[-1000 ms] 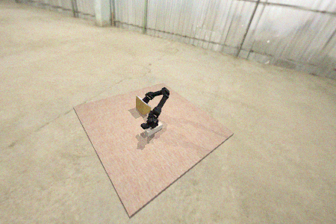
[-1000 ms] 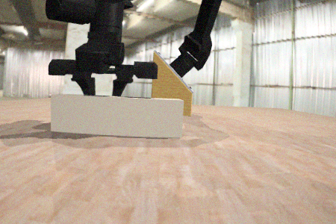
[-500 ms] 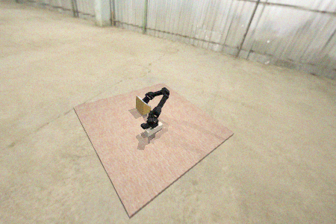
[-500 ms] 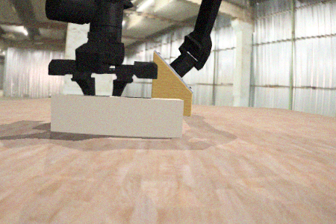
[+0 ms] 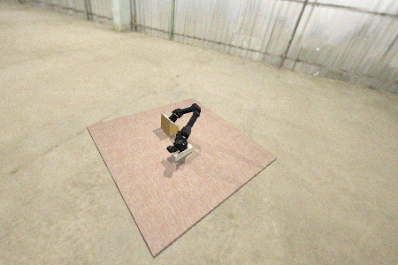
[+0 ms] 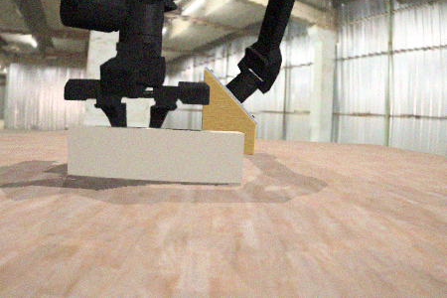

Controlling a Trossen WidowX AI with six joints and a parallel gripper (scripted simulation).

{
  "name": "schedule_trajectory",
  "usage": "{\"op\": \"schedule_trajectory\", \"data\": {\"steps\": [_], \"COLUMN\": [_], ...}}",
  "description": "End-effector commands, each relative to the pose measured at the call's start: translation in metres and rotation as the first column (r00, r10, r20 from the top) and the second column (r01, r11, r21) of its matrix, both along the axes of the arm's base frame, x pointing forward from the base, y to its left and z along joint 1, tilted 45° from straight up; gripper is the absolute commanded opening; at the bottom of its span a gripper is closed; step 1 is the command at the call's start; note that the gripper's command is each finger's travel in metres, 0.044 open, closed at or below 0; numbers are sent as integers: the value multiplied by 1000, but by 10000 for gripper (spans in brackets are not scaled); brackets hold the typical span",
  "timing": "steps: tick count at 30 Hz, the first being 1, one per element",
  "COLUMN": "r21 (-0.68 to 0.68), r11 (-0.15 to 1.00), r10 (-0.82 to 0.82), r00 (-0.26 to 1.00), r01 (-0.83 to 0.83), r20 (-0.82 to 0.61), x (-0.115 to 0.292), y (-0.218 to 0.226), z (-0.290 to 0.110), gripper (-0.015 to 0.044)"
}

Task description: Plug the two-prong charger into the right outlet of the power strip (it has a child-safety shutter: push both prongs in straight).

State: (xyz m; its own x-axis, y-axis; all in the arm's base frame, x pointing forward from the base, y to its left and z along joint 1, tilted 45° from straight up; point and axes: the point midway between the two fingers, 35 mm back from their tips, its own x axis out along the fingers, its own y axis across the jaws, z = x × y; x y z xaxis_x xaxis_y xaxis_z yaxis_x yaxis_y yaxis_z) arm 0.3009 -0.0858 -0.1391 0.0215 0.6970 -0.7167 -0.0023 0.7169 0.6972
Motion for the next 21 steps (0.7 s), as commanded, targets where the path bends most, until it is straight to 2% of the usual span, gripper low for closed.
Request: {"op": "schedule_trajectory", "data": {"steps": [1,21], "r21": [-6,-6], "r11": [1000,1000], "r10": [-6,-6], "r00": [1000,1000], "r01": [6,6], "r20": [29,29], "x": [7,8], "y": [-5,-3], "z": [5,3], "gripper": [0,0]}}
